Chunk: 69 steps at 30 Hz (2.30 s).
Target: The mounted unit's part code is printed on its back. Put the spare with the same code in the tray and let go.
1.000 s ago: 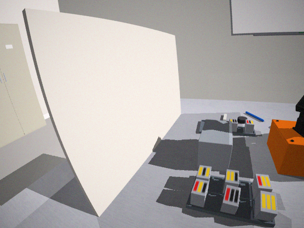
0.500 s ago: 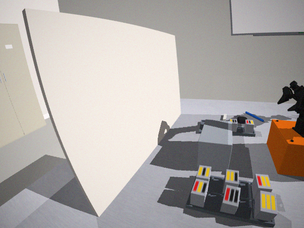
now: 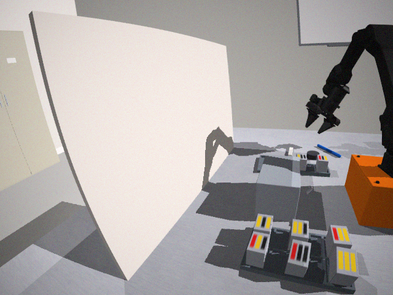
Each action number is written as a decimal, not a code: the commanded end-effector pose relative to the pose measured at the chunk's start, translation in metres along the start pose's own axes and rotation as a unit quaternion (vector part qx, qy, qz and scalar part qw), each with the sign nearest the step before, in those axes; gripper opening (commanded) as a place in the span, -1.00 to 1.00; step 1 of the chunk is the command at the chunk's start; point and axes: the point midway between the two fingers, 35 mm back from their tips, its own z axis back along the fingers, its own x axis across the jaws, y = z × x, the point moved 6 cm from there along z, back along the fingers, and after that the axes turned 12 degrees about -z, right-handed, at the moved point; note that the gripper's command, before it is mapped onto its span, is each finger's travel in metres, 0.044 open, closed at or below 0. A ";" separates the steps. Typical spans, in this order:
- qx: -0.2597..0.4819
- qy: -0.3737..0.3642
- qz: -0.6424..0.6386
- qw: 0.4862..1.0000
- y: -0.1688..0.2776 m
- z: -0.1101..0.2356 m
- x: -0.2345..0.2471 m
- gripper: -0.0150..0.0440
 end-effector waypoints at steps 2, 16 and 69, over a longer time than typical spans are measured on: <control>0.061 0.021 0.054 0.996 -0.002 -0.023 0.079 1.00; 0.185 0.109 0.256 0.942 0.098 -0.061 0.312 1.00; 0.259 0.053 0.795 0.547 0.426 -0.018 0.357 1.00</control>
